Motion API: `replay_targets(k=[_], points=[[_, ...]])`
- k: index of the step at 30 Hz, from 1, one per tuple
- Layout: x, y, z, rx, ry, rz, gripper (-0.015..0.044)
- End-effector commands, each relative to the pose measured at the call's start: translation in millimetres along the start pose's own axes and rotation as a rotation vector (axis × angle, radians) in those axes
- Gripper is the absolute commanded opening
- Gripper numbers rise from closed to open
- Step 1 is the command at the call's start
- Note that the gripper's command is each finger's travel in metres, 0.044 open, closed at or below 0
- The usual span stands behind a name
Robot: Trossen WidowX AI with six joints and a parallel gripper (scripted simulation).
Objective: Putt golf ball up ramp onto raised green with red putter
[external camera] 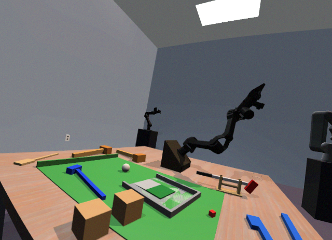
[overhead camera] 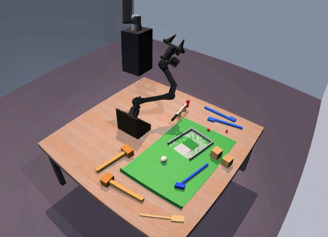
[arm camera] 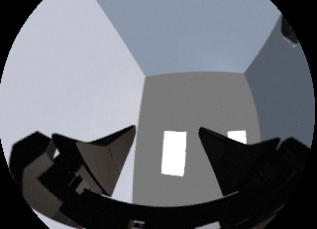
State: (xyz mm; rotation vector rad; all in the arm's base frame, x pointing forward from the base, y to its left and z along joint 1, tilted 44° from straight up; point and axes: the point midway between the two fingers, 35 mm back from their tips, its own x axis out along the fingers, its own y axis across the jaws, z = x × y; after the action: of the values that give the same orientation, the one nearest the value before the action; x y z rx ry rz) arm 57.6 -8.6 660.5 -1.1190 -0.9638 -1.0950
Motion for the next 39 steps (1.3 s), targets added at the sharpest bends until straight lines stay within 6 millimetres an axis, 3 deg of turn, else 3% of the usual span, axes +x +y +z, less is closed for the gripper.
replay_targets(k=[1, 5, 10, 13, 17, 21, 27, 31, 39], points=[[0, -2, -1, 0.001, 0.004, -0.005, 0.0426], [-5, -38, -29, 0.032, 0.102, -0.086, 0.0440], [-17, -71, -88, 0.089, 0.287, -0.145, 0.0440], [-26, -76, -124, 0.134, 0.399, -0.136, 0.0440], [-41, -67, -174, 0.196, 0.548, -0.083, 0.0440], [-57, -42, -219, 0.257, 0.684, 0.012, 0.0440], [-83, 12, -266, 0.333, 0.830, 0.191, 0.0440], [-99, 46, -283, 0.370, 0.895, 0.312, 0.0440], [-146, 147, -293, 0.487, 0.983, 0.688, 0.0440]])
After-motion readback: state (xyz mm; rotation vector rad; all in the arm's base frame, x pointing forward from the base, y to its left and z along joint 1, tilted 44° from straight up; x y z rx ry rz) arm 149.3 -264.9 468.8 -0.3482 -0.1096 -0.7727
